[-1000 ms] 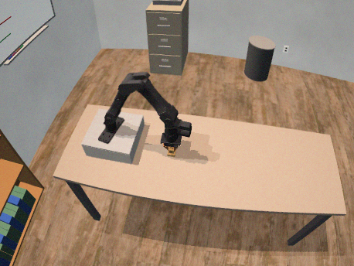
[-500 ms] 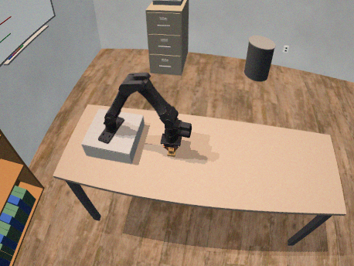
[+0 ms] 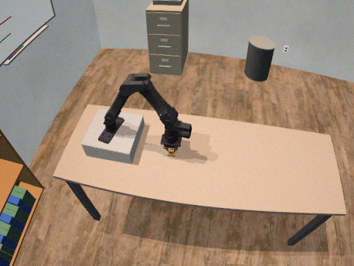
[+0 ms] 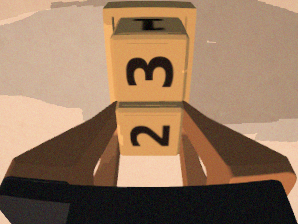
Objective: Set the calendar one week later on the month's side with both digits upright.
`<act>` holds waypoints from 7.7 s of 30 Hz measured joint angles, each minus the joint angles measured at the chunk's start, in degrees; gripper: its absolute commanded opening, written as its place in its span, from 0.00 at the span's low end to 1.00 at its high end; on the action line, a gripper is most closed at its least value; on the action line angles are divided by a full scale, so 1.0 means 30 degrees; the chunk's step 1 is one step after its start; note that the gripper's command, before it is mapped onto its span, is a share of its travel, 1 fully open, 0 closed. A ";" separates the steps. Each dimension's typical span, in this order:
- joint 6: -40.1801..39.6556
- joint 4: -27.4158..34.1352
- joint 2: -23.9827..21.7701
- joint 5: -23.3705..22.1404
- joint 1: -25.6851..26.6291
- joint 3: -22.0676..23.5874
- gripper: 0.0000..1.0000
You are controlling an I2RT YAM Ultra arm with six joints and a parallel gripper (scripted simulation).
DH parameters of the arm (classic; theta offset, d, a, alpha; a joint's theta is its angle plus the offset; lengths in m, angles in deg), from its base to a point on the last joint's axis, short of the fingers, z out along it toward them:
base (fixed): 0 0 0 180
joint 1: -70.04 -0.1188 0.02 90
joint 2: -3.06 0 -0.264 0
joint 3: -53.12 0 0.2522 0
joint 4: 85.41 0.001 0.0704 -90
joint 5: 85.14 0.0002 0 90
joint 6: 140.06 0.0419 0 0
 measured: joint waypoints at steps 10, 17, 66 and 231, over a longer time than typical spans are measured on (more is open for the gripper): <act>0.0000 -0.0022 0.0007 0.0000 -0.0007 0.0000 0.26; 0.0000 -0.0022 0.0007 0.0000 -0.0007 0.0000 0.26; 0.0000 -0.0029 0.0007 0.0000 -0.0007 0.0000 0.26; -0.0379 1.2014 -0.4714 0.0000 0.0379 -0.7293 1.00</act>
